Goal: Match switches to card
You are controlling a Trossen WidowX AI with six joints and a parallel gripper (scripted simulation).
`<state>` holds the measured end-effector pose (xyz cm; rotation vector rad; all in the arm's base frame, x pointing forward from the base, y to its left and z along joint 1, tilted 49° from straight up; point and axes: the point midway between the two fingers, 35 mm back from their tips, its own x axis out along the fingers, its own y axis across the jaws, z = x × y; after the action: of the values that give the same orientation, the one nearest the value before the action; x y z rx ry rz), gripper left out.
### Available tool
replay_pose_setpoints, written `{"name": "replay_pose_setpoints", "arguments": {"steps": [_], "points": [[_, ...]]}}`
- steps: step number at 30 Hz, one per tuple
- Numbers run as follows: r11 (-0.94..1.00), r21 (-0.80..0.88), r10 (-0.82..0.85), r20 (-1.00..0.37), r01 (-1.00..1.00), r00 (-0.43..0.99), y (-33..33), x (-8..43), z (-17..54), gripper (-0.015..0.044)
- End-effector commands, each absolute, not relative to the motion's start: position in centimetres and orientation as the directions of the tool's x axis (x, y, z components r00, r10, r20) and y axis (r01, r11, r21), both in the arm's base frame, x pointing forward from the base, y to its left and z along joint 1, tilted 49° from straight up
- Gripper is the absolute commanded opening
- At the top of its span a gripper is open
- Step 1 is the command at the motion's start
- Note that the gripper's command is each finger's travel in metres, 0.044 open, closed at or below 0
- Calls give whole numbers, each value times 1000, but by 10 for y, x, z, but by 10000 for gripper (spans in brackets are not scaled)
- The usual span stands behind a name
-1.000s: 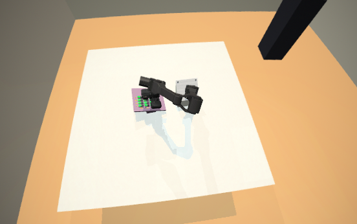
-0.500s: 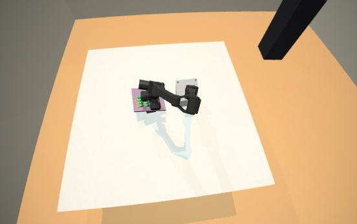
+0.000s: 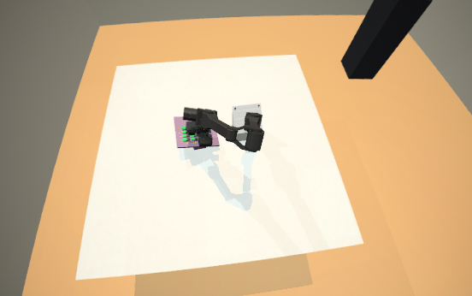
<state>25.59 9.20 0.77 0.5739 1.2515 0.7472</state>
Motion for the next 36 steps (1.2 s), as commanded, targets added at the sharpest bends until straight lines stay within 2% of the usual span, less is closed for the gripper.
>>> {"name": "replay_pose_setpoints", "arguments": {"steps": [1,36], "points": [[638,748,770,-623,-182,138,93,256,8,0],[638,748,770,-623,-182,138,95,256,6,0]]}}
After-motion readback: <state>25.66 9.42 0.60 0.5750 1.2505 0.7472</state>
